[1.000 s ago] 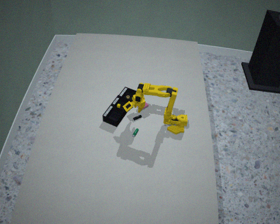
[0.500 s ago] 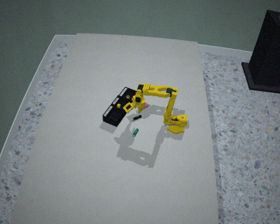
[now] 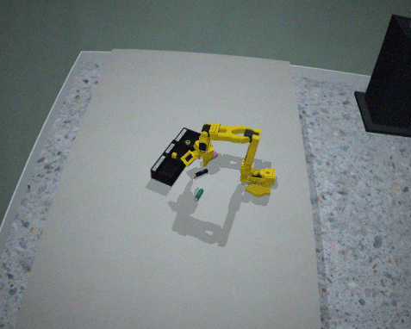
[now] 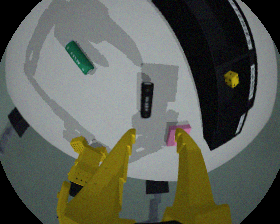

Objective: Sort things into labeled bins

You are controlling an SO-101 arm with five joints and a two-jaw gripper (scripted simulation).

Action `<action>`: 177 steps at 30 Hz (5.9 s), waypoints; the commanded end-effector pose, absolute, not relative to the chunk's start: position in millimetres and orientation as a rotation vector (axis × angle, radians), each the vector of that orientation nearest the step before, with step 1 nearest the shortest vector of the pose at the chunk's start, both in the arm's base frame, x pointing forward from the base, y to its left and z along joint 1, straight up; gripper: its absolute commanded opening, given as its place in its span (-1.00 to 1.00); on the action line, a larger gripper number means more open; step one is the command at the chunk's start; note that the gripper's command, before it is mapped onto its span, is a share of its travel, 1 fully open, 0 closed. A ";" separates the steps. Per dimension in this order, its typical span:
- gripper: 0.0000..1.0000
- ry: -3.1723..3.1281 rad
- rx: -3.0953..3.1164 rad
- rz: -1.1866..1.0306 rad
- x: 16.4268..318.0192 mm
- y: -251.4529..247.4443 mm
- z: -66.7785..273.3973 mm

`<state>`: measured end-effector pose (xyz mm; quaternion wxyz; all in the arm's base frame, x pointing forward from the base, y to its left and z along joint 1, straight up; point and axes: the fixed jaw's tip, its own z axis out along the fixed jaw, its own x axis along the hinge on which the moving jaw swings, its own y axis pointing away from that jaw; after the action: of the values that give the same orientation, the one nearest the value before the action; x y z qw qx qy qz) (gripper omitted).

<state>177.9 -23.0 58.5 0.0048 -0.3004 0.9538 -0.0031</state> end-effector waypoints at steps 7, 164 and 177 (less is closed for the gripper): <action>-0.57 2.947 -0.960 -0.033 181.9 -21.6 57.4; -1.00 2.976 -0.969 -0.010 181.6 -24.5 57.6; -1.00 2.990 -0.873 -0.019 193.6 -22.8 64.1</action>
<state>183.2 -23.7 54.8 -0.0082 -0.2919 0.9564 0.0033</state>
